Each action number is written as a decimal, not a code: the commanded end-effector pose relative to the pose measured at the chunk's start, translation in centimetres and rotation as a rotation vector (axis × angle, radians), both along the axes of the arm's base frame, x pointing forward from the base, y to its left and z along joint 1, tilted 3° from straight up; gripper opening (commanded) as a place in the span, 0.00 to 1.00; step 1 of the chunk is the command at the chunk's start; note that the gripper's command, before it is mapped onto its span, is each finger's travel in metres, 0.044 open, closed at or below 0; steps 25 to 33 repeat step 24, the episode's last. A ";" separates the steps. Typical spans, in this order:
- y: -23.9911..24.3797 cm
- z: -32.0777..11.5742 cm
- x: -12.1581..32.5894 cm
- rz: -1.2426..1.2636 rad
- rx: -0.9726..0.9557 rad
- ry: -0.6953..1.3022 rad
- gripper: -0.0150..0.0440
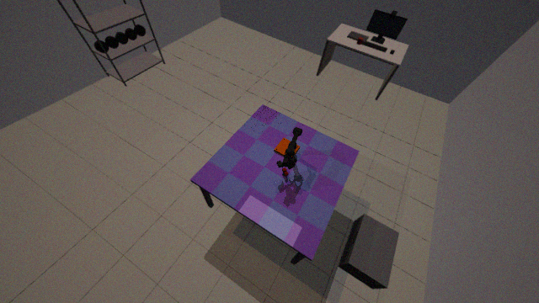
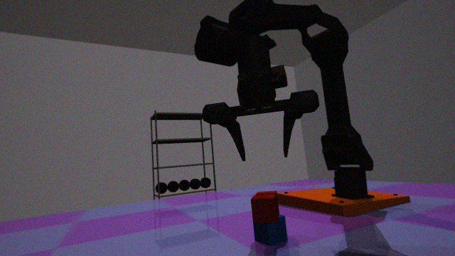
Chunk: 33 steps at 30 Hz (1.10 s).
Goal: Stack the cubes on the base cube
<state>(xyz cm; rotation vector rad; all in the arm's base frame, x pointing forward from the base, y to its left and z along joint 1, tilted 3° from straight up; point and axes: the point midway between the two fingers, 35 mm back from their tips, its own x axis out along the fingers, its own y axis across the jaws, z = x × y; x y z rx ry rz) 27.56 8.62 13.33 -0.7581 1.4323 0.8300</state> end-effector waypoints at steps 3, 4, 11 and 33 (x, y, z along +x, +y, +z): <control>0.0 0.5 0.2 0.001 0.002 -0.007 0.93; 0.0 0.5 0.2 0.001 0.002 -0.007 0.93; 8.1 0.8 -2.0 0.000 0.007 0.000 0.93; 13.0 1.2 -4.5 0.000 0.012 0.003 0.93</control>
